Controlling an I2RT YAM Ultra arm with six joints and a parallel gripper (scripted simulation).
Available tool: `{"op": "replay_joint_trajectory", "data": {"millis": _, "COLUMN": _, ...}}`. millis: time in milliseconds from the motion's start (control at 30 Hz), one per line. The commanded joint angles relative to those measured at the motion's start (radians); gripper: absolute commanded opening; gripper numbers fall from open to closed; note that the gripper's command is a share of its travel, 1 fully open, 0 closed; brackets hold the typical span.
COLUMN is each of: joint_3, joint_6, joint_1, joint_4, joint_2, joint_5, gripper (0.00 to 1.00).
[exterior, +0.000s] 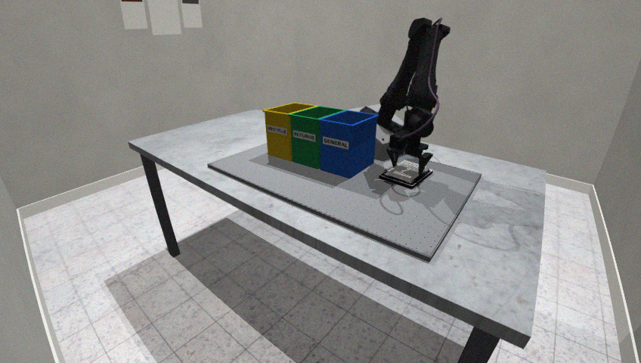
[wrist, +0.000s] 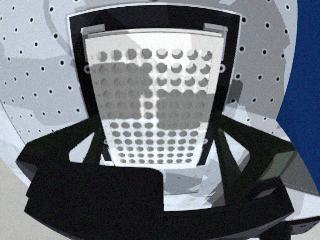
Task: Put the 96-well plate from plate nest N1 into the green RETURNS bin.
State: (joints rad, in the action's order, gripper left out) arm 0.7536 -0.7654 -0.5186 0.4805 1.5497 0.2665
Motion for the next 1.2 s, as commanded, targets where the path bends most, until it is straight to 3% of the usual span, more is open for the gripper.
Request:
{"op": "replay_joint_trajectory", "data": {"millis": 0, "joint_3": -0.018, "joint_6": -0.016, "joint_1": 0.004, "joint_4": -0.044, "joint_2": -0.001, "joint_5": -0.018, "gripper": 1.00}}
{"op": "replay_joint_trajectory", "data": {"millis": 600, "joint_3": -0.018, "joint_6": -0.016, "joint_1": 0.004, "joint_4": -0.044, "joint_2": -0.001, "joint_5": -0.018, "gripper": 1.00}}
{"op": "replay_joint_trajectory", "data": {"millis": 633, "joint_3": -0.018, "joint_6": -0.016, "joint_1": 0.004, "joint_4": -0.044, "joint_2": -0.001, "joint_5": -0.018, "gripper": 0.00}}
{"op": "replay_joint_trajectory", "data": {"millis": 1167, "joint_3": -0.018, "joint_6": -0.015, "joint_1": 0.013, "joint_4": -0.044, "joint_2": -0.002, "joint_5": -0.018, "gripper": 0.00}}
